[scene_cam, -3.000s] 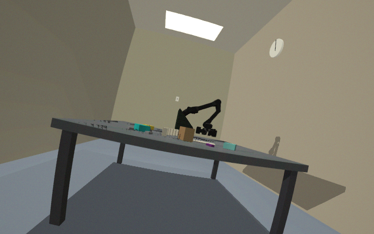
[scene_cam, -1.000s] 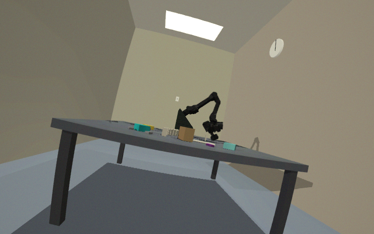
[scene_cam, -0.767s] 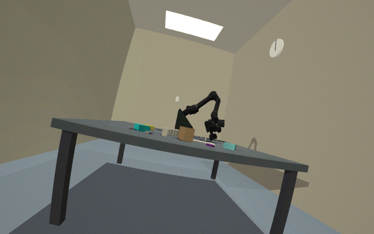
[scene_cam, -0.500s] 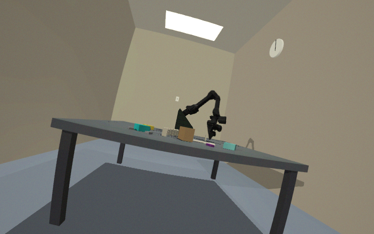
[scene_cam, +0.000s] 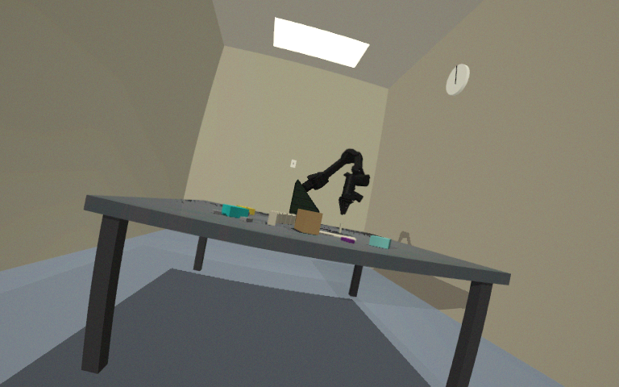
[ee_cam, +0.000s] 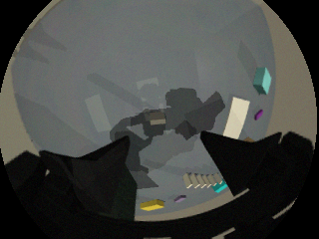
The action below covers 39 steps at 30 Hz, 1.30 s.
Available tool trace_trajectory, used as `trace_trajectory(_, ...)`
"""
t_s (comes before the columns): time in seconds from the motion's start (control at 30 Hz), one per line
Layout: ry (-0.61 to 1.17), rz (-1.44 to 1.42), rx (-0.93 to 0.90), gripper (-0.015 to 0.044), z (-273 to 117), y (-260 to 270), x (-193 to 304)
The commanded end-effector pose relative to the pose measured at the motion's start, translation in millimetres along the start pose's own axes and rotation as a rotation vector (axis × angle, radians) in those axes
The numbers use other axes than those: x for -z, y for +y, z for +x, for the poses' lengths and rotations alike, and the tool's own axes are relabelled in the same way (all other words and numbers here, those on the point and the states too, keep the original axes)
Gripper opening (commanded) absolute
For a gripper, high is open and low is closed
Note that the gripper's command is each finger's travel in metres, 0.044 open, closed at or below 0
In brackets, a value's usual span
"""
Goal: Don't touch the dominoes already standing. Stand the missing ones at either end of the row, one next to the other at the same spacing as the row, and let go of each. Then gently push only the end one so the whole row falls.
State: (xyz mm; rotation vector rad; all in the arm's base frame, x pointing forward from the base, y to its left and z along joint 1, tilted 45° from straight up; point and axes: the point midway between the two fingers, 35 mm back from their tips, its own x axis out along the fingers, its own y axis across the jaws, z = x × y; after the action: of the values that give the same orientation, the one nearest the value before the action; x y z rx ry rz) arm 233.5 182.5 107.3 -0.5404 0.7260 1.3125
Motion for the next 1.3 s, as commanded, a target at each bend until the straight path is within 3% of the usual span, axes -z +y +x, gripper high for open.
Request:
trace_trajectory(0.0,-0.048,-0.026,-0.038,0.0440,-9.6,3.9,-0.3)
trace_trajectory(0.17,-0.047,-0.027,-0.038,0.0440,-4.3,3.4,-0.6)
trace_trajectory(0.43,-0.050,-0.026,-0.039,0.0440,54.0,6.6,-3.4)
trace_trajectory(0.9,-0.051,-0.025,-0.040,0.0440,70.1,8.1,-4.1)
trace_trajectory(1.27,-0.051,-0.025,-0.040,0.0151,70.1,8.1,-4.1)
